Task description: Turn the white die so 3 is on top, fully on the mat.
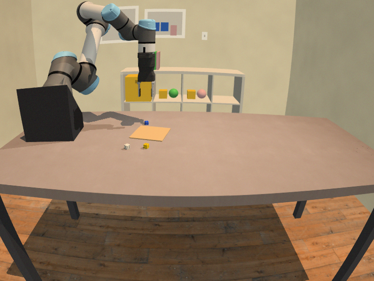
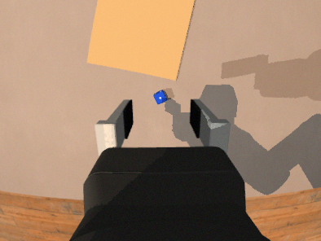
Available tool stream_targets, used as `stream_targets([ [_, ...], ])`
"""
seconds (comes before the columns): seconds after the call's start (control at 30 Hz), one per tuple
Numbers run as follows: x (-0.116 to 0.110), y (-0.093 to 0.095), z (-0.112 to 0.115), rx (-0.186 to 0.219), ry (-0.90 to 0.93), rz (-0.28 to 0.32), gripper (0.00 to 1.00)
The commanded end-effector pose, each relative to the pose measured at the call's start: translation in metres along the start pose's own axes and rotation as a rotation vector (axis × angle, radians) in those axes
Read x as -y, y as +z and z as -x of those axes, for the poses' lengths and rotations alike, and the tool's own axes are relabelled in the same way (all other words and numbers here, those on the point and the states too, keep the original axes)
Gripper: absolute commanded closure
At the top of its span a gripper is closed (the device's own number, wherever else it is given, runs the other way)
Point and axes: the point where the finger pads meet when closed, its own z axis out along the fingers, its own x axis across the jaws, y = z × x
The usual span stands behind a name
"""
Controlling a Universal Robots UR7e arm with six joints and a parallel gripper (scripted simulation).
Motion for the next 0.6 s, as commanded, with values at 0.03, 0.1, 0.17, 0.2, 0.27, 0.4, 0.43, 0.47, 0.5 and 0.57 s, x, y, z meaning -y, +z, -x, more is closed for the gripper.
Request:
stream_targets([
  [0.03,0.000,-0.004,0.000,-0.001,0.000,0.001,0.00],
  [0.1,0.000,-0.004,0.000,-0.001,0.000,0.001,0.00],
  [0.17,0.000,-0.004,0.000,-0.001,0.000,0.001,0.00],
  [0.2,0.000,-0.004,0.000,-0.001,0.000,0.001,0.00],
  [0.27,0.000,-0.004,0.000,-0.001,0.000,0.001,0.00],
  [0.4,0.002,-0.004,0.000,-0.001,0.005,0.001,0.00],
  [0.43,0.004,-0.005,0.000,-0.001,0.010,0.000,0.00],
  [0.47,0.007,-0.005,0.001,0.000,0.020,-0.001,0.00],
  [0.5,0.011,-0.005,0.001,0.000,0.032,-0.001,0.00],
  [0.57,0.011,-0.005,0.001,0.000,0.032,-0.001,0.00],
])
